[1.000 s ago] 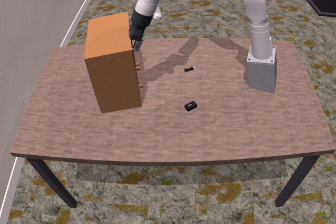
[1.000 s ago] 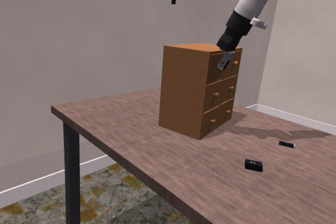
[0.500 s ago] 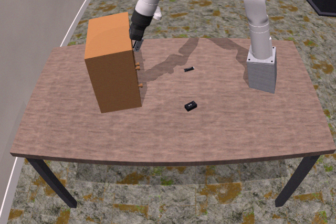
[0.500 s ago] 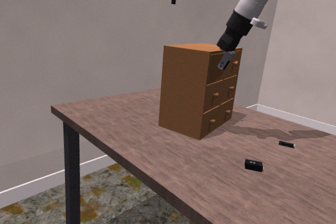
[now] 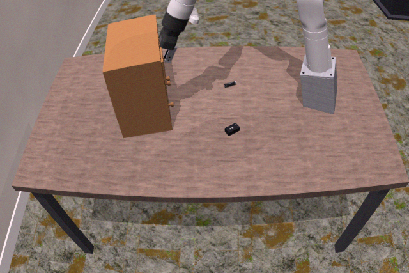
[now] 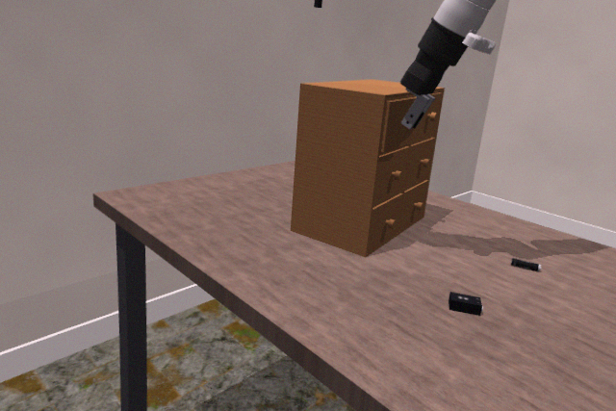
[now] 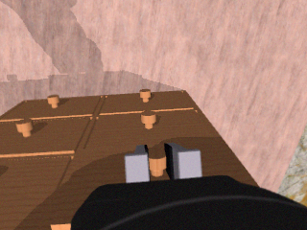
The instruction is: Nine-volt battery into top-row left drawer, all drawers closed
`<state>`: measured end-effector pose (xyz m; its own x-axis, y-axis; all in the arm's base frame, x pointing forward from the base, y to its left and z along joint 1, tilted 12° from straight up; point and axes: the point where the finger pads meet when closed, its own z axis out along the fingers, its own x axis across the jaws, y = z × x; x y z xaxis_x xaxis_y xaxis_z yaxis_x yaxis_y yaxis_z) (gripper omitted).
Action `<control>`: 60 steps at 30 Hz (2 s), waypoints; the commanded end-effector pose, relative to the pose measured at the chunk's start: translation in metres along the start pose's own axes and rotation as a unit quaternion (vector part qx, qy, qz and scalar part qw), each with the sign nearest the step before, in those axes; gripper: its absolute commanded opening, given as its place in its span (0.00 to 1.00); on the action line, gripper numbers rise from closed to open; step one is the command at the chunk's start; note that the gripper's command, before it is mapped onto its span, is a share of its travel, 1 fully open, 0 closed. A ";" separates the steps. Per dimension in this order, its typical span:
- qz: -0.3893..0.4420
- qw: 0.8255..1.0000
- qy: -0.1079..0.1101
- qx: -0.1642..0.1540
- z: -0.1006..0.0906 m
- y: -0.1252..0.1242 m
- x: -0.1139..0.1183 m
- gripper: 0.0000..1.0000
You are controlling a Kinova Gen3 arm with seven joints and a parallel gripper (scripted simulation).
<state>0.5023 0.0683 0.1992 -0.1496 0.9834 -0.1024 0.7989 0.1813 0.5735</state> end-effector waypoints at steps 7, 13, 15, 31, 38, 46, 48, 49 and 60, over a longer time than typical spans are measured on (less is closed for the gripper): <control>0.000 1.000 -0.001 0.000 -0.004 -0.007 -0.001 0.37; 0.000 1.000 -0.001 0.000 -0.007 -0.013 -0.001 0.37; 0.000 1.000 -0.001 0.000 -0.008 -0.016 -0.001 0.37; 0.000 1.000 -0.001 0.000 -0.017 -0.035 -0.001 0.37; 0.000 1.000 -0.001 0.000 -0.021 -0.043 -0.001 0.37; 0.000 1.000 -0.001 0.000 -0.023 -0.049 -0.001 0.37; 0.000 1.000 -0.001 0.000 -0.024 -0.050 -0.001 0.37; 0.000 1.000 -0.001 0.000 -0.024 -0.051 -0.001 0.37; 0.000 1.000 -0.001 0.000 -0.026 -0.055 -0.001 0.37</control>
<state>0.4435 0.0580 0.1885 -0.1498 0.9833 -0.1032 0.7993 0.1818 0.5727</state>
